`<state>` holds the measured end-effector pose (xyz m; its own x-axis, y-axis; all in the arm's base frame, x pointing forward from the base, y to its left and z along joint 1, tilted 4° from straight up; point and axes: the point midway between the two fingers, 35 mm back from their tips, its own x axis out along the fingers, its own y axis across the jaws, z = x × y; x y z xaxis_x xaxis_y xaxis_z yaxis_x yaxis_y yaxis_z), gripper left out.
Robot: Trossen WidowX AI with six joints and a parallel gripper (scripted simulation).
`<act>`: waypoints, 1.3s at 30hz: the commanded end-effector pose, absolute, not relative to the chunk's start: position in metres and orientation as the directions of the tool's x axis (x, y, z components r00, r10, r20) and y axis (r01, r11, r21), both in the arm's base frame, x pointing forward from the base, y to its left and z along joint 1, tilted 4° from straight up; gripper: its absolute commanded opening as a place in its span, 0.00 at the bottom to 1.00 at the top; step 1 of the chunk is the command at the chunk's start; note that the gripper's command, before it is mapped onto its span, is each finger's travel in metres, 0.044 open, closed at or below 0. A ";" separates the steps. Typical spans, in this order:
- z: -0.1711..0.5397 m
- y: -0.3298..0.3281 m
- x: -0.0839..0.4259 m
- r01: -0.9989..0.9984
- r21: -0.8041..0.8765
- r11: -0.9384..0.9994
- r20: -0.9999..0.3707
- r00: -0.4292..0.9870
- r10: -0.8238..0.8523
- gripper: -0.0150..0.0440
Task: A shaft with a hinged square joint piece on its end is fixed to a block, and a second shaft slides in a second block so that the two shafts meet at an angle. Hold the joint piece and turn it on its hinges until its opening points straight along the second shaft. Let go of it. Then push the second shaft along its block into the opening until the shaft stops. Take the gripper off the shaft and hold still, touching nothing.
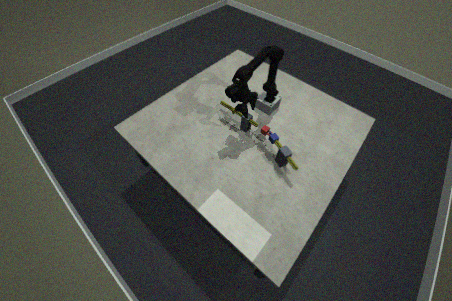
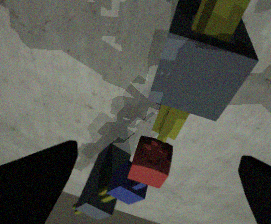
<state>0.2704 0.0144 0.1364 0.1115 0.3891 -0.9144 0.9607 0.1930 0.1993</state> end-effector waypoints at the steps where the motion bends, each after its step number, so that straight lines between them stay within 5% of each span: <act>1: 0.136 -0.002 0.275 0.927 0.232 0.296 -0.929 0.121 0.349 1.00; 22: 0.141 -0.100 0.280 0.530 0.179 0.829 -0.982 0.141 0.122 1.00; 39: 0.148 -0.181 0.262 0.050 -0.050 0.998 -0.995 0.086 -0.054 1.00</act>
